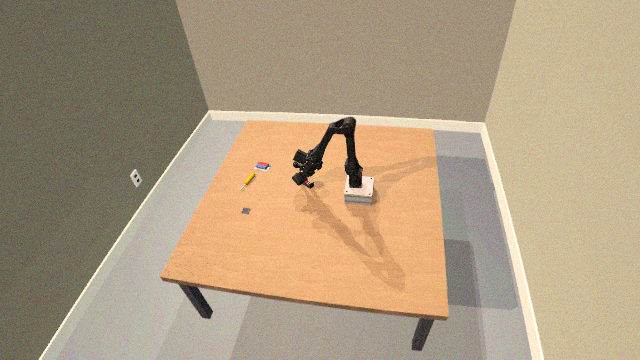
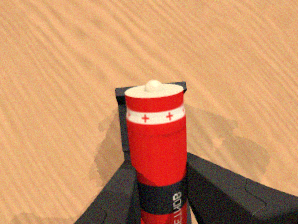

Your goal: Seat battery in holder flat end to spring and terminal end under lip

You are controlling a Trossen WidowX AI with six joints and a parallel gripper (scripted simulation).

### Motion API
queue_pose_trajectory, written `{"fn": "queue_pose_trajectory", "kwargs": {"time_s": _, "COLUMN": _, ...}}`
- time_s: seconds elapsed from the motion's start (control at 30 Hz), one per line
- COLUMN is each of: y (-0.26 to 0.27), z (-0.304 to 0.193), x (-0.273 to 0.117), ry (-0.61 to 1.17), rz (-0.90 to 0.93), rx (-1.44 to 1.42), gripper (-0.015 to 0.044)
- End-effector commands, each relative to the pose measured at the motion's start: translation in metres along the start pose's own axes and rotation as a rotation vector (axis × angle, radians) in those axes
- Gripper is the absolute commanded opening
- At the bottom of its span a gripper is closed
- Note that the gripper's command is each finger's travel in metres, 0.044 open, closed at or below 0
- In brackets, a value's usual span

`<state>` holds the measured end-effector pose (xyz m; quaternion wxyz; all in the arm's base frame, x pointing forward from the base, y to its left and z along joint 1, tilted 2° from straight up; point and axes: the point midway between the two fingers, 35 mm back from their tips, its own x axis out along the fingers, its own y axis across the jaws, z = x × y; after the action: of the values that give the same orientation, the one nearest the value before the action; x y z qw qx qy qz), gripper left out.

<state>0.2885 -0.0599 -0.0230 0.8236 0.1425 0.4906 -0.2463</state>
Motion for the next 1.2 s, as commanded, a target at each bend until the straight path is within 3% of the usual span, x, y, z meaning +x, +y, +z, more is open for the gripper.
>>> {"fn": "queue_pose_trajectory", "kwargs": {"time_s": 0.0, "y": -0.001, "z": -0.002, "x": 0.000, "ry": -0.013, "rz": -0.003, "rx": 0.004, "gripper": 0.0065}}
{"fn": "queue_pose_trajectory", "kwargs": {"time_s": 1.17, "y": -0.001, "z": -0.020, "x": -0.005, "ry": 0.034, "rz": 0.002, "rx": -0.004, "gripper": 0.0065}}
